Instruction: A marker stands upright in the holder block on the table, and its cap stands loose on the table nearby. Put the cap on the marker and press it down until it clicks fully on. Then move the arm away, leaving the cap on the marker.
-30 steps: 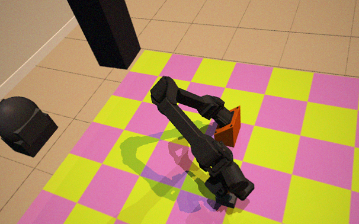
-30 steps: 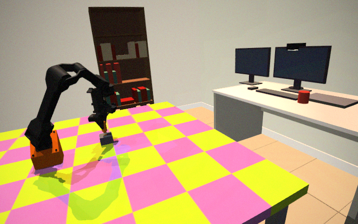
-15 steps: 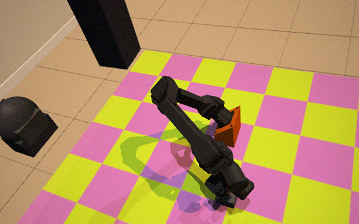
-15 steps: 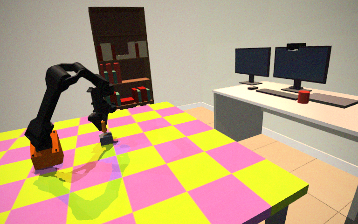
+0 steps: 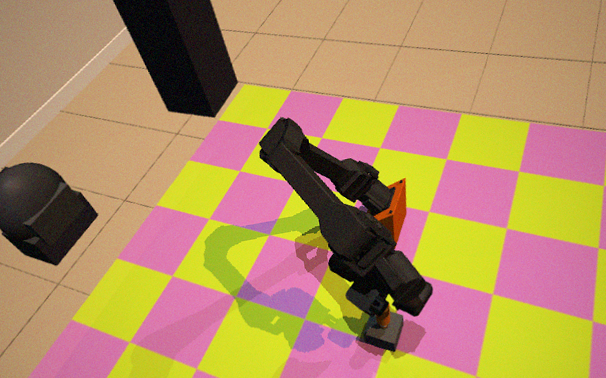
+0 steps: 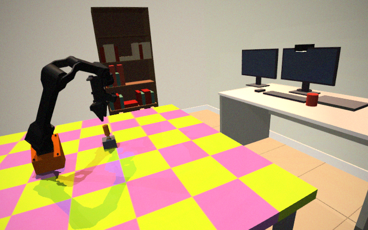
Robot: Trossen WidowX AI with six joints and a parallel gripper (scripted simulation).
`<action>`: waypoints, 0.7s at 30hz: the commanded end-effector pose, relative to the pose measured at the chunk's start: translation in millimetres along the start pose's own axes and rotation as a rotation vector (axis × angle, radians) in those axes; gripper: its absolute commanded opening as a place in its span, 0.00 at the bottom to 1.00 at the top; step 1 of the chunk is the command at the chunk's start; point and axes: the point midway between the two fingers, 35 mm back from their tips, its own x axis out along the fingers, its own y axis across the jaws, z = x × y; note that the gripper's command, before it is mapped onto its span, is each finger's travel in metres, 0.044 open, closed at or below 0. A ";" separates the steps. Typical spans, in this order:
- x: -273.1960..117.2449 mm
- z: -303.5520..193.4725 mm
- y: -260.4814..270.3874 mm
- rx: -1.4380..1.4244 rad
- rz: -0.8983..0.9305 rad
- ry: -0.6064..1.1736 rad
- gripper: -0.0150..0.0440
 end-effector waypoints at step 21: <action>4.2 -2.6 -0.9 -0.237 -0.001 0.001 0.25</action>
